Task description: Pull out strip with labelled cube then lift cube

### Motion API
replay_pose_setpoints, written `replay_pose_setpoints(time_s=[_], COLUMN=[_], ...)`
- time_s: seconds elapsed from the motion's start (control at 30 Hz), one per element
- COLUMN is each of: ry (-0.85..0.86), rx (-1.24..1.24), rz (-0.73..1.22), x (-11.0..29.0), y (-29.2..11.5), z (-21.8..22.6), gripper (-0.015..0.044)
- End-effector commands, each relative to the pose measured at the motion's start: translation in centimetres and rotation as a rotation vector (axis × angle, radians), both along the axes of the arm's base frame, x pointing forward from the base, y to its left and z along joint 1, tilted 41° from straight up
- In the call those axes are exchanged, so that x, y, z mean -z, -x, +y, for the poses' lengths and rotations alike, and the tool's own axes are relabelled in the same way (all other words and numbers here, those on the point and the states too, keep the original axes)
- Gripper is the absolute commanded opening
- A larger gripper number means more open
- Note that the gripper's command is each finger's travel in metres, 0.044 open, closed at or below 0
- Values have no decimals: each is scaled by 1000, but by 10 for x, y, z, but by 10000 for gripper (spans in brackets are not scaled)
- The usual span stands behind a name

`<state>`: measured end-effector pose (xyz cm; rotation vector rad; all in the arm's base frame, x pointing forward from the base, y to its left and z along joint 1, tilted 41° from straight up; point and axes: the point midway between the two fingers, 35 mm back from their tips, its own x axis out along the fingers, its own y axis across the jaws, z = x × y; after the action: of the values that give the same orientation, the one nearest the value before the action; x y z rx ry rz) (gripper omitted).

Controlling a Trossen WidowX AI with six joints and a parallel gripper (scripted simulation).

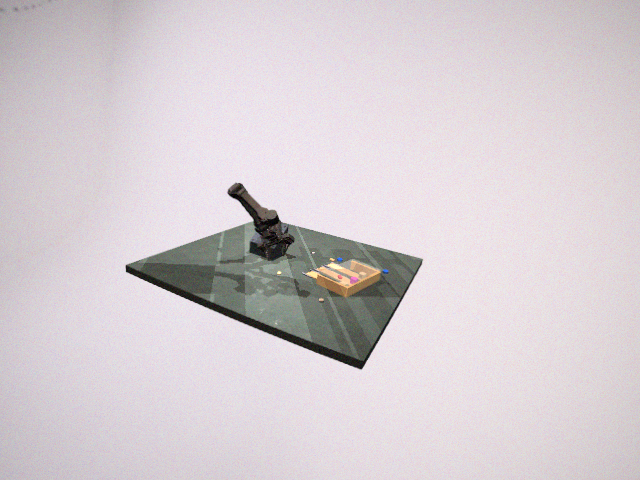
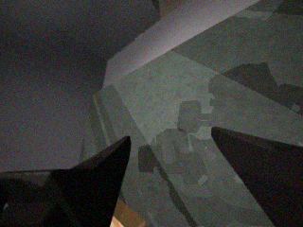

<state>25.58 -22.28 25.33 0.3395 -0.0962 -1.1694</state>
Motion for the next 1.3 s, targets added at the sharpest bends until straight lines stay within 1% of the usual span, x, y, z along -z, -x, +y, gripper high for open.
replay_pose_setpoints(time_s=[0.0,0.13,0.27,0.4,0.53,0.6,1.03,1.1,1.27], ry=[28,91,189,327,490,518,518,499,354], rx=[-181,-352,-528,-706,-865,-889,-889,-890,-878], rz=[252,455,655,851,1023,1049,1049,1061,1148], x=[44,78,111,144,174,178,178,181,202], y=[-40,-66,-80,-82,-73,-70,-70,-75,-107], z=[47,96,150,206,255,263,263,264,275], gripper=[400,400,400,400,400,400,400,347,216])
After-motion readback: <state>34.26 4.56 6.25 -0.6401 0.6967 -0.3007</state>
